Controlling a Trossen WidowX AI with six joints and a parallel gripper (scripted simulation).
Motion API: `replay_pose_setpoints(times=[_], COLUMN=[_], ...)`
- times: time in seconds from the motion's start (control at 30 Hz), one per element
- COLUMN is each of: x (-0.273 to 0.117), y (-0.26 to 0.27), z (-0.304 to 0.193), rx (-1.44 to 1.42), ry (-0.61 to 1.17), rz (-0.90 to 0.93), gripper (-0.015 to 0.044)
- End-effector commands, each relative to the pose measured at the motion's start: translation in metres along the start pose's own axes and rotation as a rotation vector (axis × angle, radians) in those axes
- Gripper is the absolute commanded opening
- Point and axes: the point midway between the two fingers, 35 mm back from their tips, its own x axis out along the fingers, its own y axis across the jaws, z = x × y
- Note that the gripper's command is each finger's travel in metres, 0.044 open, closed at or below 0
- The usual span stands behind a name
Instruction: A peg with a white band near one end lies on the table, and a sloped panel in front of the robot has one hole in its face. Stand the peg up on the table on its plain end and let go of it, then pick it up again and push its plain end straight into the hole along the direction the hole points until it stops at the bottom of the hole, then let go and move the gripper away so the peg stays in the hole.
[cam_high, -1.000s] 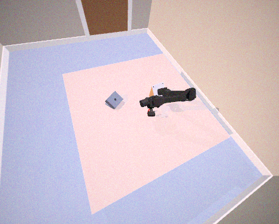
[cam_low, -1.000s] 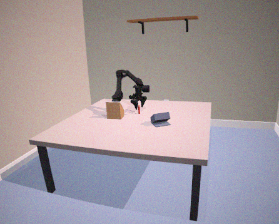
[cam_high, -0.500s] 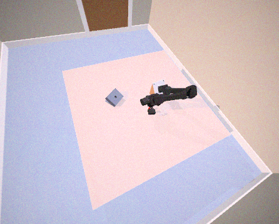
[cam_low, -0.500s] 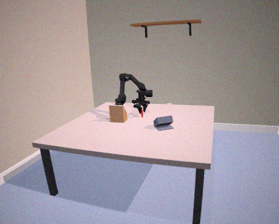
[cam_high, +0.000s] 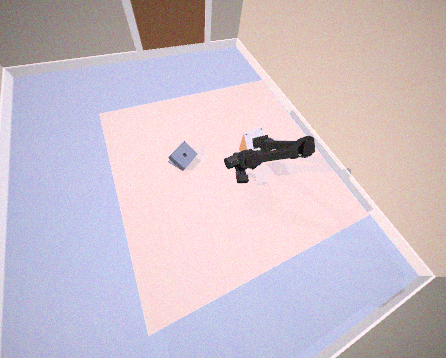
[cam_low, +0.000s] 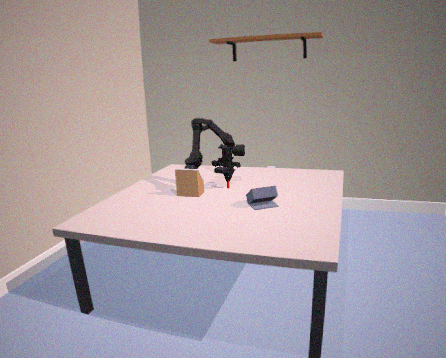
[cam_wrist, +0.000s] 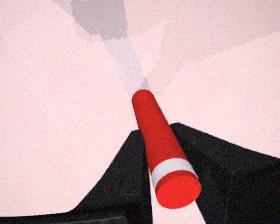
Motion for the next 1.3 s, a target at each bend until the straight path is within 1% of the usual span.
replay_pose_setpoints(times=[0.0,0.73,1.27], x=[-0.003,-0.077,-0.083], y=[0.000,0.002,0.008], z=[-0.001,-0.004,-0.029], rx=[-0.002,0.007,0.012], ry=[0.001,-0.001,0.046], rz=[0.001,0.003,0.042], gripper=[0.0000,0.0000,0.0000])
